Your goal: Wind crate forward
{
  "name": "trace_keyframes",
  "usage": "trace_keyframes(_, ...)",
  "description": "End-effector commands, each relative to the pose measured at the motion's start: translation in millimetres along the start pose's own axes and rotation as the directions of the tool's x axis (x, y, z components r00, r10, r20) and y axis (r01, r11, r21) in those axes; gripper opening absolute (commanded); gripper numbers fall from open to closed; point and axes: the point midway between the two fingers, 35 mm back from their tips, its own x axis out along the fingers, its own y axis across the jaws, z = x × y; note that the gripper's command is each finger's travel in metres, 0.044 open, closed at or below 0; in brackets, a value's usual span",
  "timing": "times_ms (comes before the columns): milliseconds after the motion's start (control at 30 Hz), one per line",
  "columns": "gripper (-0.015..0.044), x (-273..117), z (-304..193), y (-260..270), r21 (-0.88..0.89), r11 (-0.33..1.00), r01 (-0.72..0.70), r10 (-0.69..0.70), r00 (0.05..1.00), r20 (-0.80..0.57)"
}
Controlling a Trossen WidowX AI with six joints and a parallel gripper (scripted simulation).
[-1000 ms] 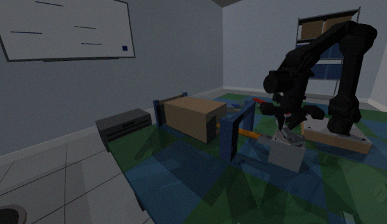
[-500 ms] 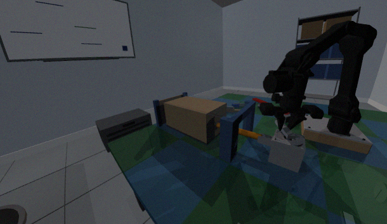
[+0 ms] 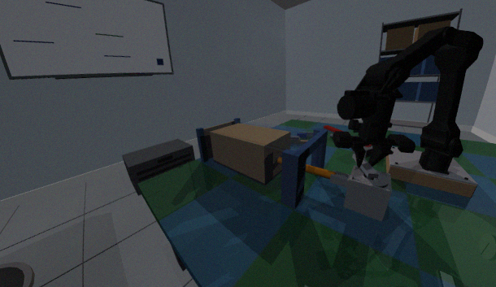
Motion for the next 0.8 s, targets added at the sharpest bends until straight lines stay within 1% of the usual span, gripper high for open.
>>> trace_keyframes(0, 0.0, 3.9, -0.8, -1.7, 0.042, 0.999, 0.009, -0.009, 1.0, 0.0)
trace_keyframes(667, 0.0, 4.0, -0.8, -2.4, 0.063, 0.998, 0.011, -0.011, 1.0, 0.0)
trace_keyframes(767, 0.0, 4.0, -0.6, -0.6, 0.03, 1.0, 0.008, -0.008, 1.0, 0.0)
